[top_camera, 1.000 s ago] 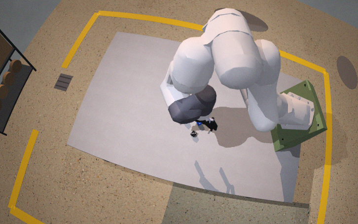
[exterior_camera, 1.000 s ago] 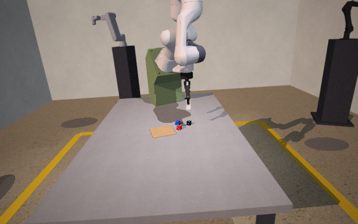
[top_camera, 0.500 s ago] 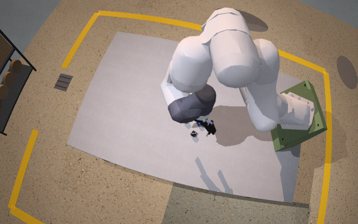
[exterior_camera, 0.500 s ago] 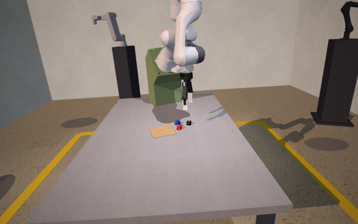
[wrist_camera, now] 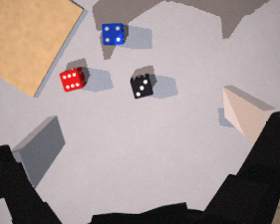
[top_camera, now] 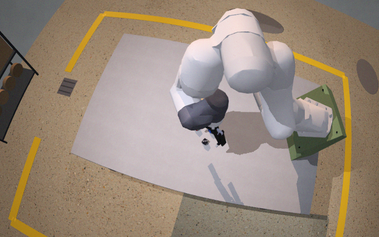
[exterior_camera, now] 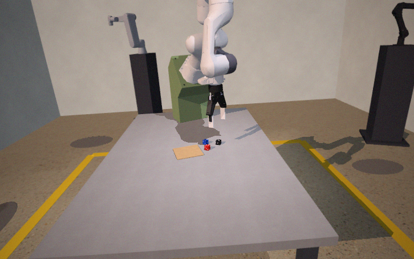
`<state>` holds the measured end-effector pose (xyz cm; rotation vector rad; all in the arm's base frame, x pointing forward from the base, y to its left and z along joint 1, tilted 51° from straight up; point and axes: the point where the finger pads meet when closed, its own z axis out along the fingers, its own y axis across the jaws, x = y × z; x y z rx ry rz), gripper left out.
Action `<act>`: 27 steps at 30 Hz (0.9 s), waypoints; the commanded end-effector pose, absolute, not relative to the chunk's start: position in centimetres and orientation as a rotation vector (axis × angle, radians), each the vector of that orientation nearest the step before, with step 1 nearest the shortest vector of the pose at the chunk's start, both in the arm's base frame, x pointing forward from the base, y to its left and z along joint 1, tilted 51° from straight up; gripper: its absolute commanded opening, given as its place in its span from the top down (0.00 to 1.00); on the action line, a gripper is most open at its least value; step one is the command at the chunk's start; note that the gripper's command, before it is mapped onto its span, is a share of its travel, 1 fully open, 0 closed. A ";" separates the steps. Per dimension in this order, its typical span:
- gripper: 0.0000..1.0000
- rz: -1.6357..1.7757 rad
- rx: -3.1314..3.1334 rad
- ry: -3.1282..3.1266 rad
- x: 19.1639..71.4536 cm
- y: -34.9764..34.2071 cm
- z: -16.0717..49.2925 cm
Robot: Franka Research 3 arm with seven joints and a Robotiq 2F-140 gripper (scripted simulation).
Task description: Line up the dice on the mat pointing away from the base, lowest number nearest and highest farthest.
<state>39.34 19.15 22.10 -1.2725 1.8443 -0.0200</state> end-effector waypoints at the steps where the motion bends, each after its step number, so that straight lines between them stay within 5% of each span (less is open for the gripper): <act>1: 0.00 0.051 -1.098 1.952 39.5 19.3 22.2; 27: 0.00 0.267 -0.695 2.143 39.8 19.5 21.8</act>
